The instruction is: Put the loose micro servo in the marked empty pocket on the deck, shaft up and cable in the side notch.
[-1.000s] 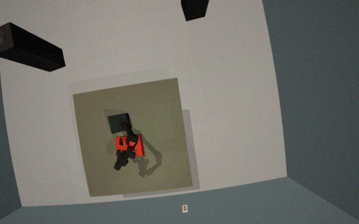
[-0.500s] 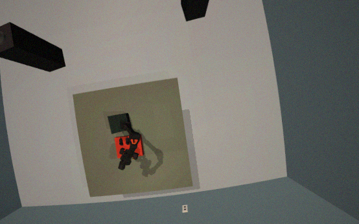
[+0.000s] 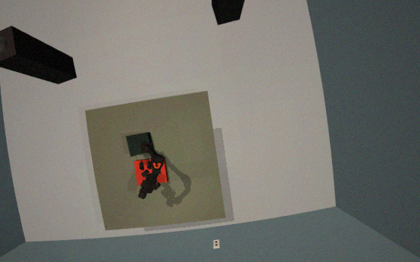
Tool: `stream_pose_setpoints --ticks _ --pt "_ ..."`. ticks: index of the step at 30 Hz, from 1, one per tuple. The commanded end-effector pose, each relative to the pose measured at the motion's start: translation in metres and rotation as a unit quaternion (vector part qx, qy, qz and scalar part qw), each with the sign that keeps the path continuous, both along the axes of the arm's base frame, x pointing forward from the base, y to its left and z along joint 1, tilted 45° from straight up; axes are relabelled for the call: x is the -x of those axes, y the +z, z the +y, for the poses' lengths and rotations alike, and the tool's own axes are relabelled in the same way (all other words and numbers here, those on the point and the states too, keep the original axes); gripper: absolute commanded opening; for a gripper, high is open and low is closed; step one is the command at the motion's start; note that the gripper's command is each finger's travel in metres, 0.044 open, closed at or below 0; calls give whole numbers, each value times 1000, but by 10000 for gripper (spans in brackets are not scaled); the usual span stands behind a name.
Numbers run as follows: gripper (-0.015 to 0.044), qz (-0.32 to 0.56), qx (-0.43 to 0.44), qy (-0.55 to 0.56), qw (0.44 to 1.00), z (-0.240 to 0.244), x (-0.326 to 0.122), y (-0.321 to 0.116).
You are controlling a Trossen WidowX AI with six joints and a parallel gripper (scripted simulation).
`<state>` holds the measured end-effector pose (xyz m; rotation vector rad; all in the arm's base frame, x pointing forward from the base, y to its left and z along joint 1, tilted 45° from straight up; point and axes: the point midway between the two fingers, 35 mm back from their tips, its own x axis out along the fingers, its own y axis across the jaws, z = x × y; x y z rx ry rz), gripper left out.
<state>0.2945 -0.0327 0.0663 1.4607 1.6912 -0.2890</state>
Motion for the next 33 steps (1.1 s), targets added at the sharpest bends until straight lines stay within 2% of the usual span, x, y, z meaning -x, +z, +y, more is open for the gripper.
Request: stream_pose_setpoints --ticks 1,17,33 --pt "0 47 -6 -50 998 0 0 1" --pt "0 235 -20 -244 941 0 0 1" --pt "0 405 -34 -419 812 0 0 1"
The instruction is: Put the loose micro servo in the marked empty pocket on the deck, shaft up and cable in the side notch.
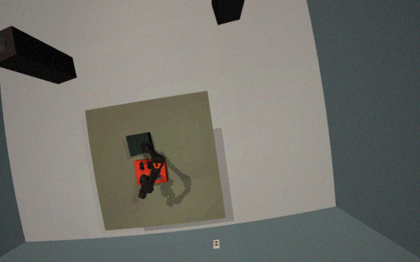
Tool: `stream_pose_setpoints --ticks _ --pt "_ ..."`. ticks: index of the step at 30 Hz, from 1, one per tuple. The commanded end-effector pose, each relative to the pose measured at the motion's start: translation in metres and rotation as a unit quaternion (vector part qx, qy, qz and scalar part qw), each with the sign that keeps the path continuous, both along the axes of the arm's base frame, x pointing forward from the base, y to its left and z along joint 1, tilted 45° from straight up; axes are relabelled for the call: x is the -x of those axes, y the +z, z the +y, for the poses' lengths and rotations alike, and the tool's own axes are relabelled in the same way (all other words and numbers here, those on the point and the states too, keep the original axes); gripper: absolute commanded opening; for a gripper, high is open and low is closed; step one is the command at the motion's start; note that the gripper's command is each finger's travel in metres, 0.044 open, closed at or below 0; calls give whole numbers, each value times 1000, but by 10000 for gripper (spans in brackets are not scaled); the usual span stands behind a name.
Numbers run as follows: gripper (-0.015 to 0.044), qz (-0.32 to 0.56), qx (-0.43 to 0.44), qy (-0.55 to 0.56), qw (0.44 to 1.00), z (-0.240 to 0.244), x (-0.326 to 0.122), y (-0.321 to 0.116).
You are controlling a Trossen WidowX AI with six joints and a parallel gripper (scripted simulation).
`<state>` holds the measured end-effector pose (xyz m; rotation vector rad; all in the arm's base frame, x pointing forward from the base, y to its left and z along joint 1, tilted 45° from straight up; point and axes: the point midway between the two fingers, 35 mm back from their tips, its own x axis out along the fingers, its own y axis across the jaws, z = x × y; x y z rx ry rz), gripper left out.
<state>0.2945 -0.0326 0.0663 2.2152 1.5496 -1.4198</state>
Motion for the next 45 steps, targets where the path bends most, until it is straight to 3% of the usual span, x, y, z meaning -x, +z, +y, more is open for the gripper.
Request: stream_pose_setpoints --ticks 1,13,26,35,45 --pt "0 47 -5 -50 998 0 0 1" --pt "0 190 -17 -197 962 0 0 1" --pt "0 333 -28 -345 877 0 0 0" --pt "0 340 -29 -352 872 0 4 1" --pt "0 341 -28 -352 871 5 44 3"
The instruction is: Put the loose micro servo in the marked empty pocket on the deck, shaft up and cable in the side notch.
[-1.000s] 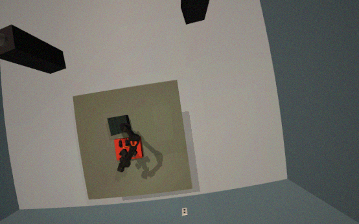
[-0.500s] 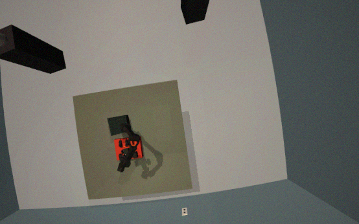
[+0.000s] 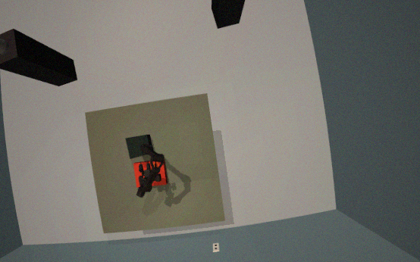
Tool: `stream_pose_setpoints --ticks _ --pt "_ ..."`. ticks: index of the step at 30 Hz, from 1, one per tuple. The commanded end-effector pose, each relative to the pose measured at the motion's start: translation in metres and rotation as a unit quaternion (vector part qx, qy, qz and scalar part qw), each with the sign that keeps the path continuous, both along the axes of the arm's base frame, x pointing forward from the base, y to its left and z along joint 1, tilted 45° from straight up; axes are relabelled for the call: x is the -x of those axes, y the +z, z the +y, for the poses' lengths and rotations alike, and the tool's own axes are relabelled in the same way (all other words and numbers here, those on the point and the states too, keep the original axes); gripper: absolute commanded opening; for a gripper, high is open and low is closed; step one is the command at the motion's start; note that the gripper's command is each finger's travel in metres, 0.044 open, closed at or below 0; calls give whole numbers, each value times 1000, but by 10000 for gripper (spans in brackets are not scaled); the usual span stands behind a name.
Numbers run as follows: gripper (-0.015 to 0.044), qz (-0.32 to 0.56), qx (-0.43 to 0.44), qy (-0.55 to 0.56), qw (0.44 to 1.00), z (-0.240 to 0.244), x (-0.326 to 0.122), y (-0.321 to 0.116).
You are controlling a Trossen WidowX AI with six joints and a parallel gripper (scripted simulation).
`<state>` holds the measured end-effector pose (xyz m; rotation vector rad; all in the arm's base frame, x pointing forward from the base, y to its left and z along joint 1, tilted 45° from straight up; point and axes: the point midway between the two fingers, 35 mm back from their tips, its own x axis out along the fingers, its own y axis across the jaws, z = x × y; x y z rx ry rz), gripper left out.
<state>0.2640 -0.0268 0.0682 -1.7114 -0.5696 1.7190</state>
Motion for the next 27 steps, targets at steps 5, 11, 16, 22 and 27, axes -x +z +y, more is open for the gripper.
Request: stream_pose_setpoints --ticks 5,11,16,22,27 --pt "0 0 2 -1 1000 3 36 2" --pt "0 1 2 -1 1000 6 63 3" --pt "0 1 1 -1 1000 8 78 4" --pt "0 1 2 -2 1000 12 78 0" --pt "0 1 1 -2 1000 17 77 -5"
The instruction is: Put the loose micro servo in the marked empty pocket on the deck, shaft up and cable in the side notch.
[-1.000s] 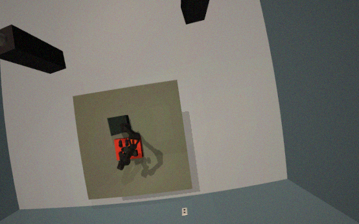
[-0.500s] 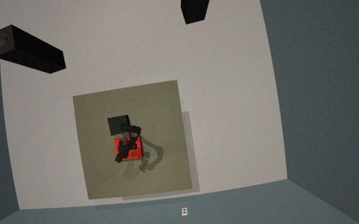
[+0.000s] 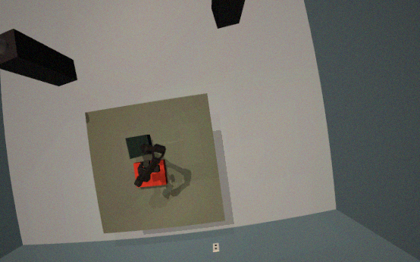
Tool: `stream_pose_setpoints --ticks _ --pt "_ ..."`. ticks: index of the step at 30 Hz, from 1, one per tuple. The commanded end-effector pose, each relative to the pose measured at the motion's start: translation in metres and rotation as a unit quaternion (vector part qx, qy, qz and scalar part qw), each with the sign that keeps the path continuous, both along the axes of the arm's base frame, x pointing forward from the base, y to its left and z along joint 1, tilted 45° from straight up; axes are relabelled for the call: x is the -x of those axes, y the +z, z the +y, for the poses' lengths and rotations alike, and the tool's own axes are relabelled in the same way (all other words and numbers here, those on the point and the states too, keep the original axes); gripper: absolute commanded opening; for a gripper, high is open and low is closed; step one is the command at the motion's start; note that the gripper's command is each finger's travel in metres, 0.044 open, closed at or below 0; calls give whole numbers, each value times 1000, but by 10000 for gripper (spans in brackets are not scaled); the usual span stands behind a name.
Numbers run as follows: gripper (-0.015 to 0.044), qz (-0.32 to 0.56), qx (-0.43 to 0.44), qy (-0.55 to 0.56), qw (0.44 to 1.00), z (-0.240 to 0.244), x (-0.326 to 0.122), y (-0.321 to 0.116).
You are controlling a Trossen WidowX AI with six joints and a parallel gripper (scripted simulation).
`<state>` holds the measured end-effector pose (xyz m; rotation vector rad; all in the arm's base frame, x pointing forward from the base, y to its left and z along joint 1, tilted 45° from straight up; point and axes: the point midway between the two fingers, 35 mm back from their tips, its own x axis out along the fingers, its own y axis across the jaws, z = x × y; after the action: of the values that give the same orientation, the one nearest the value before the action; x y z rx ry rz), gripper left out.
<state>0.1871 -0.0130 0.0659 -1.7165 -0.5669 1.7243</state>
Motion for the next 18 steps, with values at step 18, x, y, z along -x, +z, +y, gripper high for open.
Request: stream_pose_setpoints --ticks 18 --pt "0 1 -2 -3 1000 9 0 -8"
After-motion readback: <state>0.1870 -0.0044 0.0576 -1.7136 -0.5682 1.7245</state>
